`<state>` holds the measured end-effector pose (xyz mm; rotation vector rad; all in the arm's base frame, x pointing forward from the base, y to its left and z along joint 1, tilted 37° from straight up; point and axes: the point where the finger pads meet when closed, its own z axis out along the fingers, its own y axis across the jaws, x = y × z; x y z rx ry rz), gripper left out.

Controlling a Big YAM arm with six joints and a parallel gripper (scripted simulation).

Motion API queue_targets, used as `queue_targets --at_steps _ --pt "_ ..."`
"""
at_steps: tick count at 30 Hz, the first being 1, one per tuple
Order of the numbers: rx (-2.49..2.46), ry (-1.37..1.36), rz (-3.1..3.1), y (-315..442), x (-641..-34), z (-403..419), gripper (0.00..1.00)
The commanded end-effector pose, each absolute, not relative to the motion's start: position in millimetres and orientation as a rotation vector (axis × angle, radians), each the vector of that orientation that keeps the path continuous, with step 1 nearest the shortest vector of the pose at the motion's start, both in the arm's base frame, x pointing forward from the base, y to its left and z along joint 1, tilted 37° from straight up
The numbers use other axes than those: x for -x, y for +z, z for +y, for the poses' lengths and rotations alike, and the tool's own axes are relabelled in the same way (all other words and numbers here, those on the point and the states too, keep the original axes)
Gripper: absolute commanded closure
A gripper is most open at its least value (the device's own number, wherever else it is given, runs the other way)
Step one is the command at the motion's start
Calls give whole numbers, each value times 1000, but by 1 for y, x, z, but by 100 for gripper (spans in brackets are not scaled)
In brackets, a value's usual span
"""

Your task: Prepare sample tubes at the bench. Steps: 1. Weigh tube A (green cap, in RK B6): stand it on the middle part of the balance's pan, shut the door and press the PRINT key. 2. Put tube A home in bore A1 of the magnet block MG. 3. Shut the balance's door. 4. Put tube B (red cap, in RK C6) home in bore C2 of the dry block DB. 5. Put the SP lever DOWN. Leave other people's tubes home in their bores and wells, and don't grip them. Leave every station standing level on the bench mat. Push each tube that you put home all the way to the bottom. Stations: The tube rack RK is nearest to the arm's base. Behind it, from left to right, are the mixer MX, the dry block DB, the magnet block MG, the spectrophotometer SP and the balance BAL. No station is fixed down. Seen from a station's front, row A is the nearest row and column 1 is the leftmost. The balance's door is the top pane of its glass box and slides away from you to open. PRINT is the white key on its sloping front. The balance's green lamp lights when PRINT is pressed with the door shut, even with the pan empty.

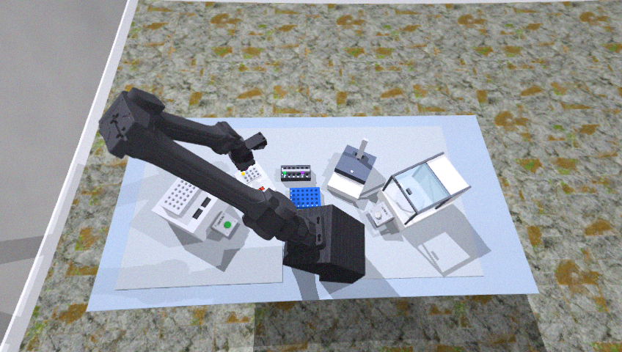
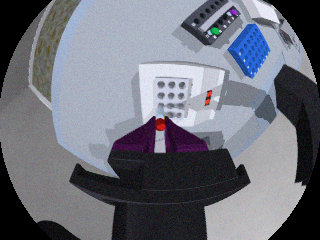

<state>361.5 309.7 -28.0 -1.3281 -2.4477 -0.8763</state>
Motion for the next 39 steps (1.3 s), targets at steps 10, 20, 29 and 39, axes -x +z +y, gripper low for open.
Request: queue_targets --at_steps 10,20,29,39 --pt "1336 -889 -2444 -25 -364 311 91" --pt "1336 -889 -2444 -25 -364 311 91" --pt "1336 -889 -2444 -25 -364 311 91" --pt "1329 -881 -2443 -29 -356 315 91"
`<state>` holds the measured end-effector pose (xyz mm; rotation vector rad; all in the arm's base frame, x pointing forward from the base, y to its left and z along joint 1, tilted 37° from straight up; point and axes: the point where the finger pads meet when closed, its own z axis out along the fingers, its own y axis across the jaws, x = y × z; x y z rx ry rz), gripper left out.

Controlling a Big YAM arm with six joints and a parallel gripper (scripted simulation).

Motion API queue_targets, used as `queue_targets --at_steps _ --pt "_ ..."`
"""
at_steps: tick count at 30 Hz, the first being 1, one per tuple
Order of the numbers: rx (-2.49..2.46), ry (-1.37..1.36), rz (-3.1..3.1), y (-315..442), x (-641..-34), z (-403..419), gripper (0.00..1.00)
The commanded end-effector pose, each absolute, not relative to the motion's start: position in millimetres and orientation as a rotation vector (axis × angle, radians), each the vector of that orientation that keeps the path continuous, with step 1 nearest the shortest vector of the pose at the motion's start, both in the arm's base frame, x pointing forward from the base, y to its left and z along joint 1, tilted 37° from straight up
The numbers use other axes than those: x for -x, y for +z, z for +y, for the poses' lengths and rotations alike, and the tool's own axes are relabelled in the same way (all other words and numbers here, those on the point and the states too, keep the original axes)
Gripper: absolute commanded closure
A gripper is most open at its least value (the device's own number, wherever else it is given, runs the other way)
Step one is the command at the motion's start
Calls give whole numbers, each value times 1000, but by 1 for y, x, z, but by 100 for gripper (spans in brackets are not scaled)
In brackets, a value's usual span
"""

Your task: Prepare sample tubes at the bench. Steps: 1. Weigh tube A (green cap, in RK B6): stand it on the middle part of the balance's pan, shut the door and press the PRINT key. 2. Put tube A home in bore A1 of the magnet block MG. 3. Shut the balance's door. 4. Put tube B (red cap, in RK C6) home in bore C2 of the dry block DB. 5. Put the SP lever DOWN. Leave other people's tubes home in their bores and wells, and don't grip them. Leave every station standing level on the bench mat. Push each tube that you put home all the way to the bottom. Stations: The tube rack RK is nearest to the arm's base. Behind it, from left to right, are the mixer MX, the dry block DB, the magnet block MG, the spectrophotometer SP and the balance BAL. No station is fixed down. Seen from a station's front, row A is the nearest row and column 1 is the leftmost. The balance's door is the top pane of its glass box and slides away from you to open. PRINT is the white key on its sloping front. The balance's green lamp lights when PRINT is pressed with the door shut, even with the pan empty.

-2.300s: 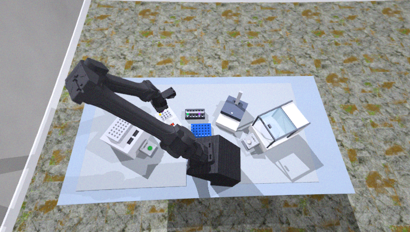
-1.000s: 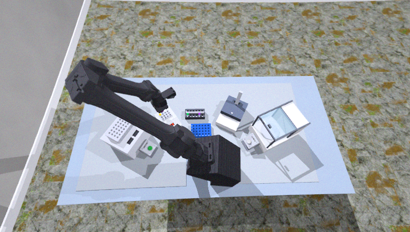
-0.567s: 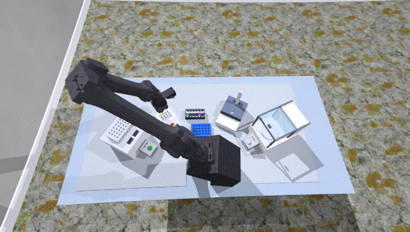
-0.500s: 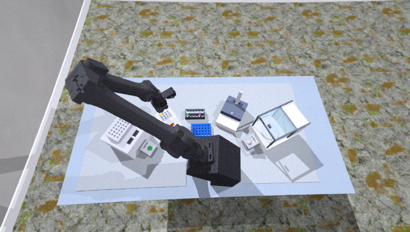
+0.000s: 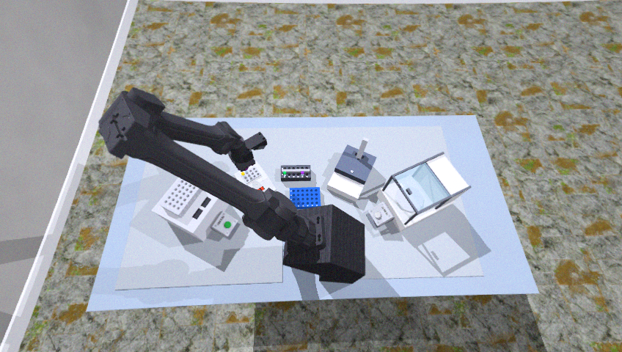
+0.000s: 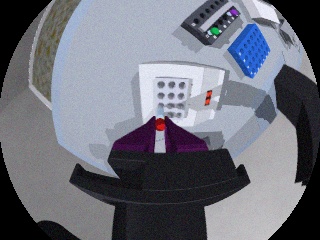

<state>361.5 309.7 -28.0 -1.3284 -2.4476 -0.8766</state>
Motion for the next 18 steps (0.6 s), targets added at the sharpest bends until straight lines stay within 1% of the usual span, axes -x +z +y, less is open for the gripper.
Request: queue_targets --at_steps 1,12,13,18 --pt "1336 -889 -2444 -25 -364 311 91" --pt "1336 -889 -2444 -25 -363 311 91" --pt "1329 -882 -2443 -28 -356 315 91" --pt "1336 -889 -2444 -25 -363 311 91"
